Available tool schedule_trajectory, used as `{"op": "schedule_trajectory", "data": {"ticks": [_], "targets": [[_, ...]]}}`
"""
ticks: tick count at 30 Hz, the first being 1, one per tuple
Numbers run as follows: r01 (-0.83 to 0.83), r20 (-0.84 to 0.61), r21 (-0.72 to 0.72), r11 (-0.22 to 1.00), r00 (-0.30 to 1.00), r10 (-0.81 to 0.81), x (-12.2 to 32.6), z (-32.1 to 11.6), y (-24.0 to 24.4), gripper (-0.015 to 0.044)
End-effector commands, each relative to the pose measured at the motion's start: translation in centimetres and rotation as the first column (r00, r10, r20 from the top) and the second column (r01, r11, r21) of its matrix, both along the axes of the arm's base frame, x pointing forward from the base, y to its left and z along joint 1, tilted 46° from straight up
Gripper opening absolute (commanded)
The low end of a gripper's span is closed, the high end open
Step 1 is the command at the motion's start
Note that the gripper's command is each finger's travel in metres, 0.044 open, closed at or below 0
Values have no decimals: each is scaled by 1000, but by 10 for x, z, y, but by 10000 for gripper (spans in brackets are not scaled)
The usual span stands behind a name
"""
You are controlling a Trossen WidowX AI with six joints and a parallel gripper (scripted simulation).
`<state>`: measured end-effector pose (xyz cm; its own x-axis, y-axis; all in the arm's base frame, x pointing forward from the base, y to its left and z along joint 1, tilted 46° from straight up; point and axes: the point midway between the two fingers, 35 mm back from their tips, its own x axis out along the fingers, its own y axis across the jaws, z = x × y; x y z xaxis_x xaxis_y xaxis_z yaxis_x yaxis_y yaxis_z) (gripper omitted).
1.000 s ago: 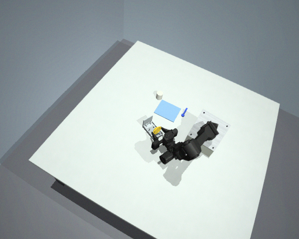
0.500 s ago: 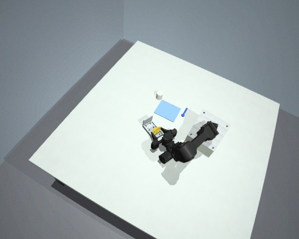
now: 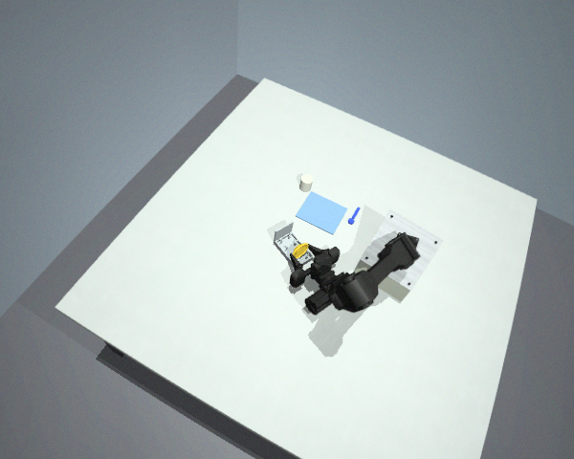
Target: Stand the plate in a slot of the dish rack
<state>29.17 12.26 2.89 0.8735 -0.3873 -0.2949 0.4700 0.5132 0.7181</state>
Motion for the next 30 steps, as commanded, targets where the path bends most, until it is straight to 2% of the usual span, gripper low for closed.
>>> {"op": "schedule_trajectory", "data": {"ticks": [1,7,8,15,30], "targets": [[0,0,0,1000,1000,0,0,0,0,236],[0,0,0,1000,1000,0,0,0,0,394],[0,0,0,1000,1000,0,0,0,0,400],[0,-1,0,1000,1000,0,0,1,-1,400],[-2,-10,-33,999,1000,2,-14,84,-76,400]]}}
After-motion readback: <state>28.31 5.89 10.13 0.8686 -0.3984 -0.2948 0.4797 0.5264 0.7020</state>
